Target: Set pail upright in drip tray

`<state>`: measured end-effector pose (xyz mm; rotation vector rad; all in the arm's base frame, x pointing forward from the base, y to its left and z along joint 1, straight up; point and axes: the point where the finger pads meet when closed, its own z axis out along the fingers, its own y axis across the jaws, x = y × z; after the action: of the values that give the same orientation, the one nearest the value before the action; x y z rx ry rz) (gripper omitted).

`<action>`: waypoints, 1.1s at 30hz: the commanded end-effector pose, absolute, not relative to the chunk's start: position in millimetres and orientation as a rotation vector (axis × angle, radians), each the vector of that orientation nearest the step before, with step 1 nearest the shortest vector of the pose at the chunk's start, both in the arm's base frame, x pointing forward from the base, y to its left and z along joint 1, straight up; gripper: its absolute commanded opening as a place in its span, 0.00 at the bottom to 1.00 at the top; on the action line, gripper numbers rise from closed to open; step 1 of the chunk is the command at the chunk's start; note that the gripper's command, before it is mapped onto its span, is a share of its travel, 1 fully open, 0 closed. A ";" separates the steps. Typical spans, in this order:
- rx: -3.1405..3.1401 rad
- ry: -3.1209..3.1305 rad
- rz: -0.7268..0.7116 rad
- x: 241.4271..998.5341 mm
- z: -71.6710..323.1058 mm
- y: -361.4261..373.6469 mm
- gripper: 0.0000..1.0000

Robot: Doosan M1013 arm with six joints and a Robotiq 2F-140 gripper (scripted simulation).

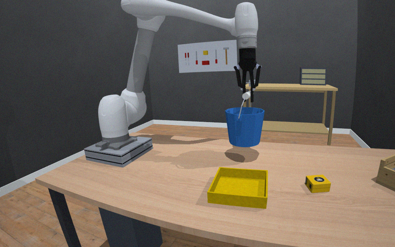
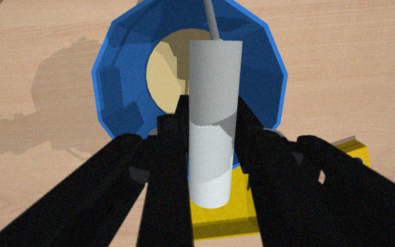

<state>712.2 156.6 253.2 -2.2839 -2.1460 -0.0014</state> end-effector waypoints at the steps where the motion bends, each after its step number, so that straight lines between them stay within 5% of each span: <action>1: -2.284 -2.146 -0.004 712.7 254.3 155.3 0.10; 33: -2.284 -2.146 -0.004 718.6 254.0 116.7 0.10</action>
<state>717.8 119.6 252.9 -2.2839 -2.1460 -0.0014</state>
